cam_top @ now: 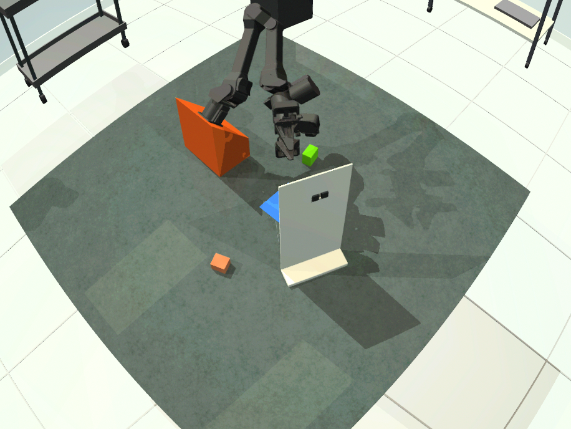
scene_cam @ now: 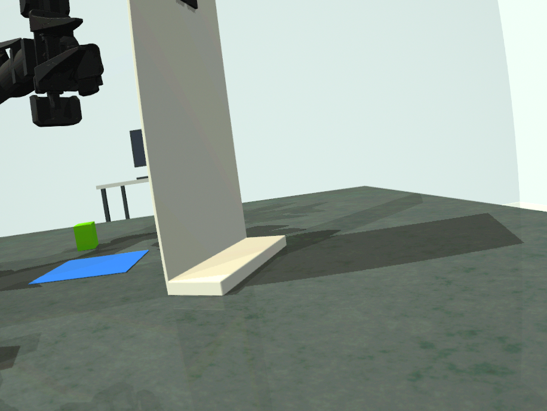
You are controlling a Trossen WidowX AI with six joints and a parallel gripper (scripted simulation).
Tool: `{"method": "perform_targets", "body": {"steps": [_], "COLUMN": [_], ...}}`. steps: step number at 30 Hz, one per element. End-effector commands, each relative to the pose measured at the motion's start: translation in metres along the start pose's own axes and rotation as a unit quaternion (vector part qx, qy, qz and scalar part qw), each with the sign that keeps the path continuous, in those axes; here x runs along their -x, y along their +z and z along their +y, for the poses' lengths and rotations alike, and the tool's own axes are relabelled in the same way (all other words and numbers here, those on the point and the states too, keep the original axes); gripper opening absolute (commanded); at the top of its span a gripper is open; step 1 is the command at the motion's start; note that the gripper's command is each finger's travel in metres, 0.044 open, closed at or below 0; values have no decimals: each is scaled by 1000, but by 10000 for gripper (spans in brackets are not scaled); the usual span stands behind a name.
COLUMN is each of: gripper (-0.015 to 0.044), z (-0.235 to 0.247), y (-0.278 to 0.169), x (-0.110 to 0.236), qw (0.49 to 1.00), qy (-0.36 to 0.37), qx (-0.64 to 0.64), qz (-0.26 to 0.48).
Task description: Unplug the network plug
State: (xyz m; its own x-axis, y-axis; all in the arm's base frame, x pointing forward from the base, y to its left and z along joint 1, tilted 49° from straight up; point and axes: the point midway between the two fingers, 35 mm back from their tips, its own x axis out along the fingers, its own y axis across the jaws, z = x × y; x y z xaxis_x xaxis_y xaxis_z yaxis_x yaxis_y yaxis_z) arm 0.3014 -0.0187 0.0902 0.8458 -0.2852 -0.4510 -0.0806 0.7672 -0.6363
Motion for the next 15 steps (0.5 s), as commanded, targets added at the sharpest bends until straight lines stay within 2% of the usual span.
{"method": "perform_targets", "body": {"steps": [1, 15], "gripper": [156, 156], "z": [-1, -2], "y": [0, 13], "x": [-2, -39], "qw": [1000, 1000], "qy": [-5, -6], "qx": [7, 7], "qz": [1, 0]}}
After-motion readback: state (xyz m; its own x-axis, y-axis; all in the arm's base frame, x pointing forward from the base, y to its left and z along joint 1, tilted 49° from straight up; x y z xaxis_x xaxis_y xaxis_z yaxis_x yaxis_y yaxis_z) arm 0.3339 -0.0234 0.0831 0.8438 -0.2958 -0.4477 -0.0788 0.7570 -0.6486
